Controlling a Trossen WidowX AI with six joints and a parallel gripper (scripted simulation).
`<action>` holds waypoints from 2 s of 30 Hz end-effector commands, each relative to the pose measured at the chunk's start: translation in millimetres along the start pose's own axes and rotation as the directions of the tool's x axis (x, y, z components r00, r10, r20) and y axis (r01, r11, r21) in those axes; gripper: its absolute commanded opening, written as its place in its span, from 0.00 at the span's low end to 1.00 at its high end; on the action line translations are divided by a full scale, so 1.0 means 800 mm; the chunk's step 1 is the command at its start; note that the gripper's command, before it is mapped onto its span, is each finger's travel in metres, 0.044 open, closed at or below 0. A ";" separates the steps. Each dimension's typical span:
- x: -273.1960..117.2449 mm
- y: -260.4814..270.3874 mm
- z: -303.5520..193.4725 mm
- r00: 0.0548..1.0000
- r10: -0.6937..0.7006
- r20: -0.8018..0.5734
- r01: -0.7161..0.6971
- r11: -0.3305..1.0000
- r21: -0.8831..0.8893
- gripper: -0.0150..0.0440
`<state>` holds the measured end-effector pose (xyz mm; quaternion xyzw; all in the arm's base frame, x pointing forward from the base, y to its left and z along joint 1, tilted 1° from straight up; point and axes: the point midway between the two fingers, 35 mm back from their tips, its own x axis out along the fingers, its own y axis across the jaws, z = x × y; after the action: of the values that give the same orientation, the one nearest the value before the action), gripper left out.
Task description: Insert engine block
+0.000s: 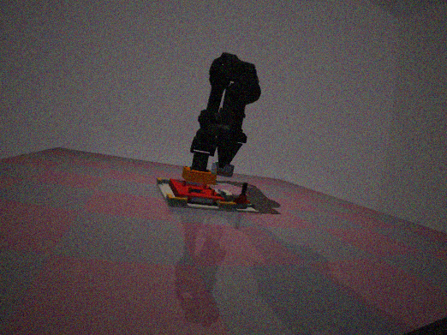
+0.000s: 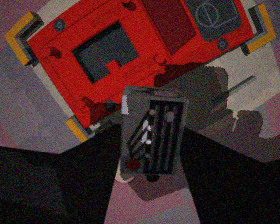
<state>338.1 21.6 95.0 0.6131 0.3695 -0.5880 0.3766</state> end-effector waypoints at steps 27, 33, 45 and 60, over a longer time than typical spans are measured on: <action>0.031 0.052 0.056 1.000 0.000 0.000 0.001 0.567 0.824 0.25; 0.031 0.052 0.057 1.000 0.000 0.000 0.001 0.537 0.843 0.43; 0.031 0.052 0.057 1.000 0.000 0.000 0.001 0.508 0.861 0.52; 0.031 0.052 0.056 1.000 0.000 0.000 0.001 0.570 0.822 0.52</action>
<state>355.8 -37.4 69.8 0.7167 0.0518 -0.6937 0.0485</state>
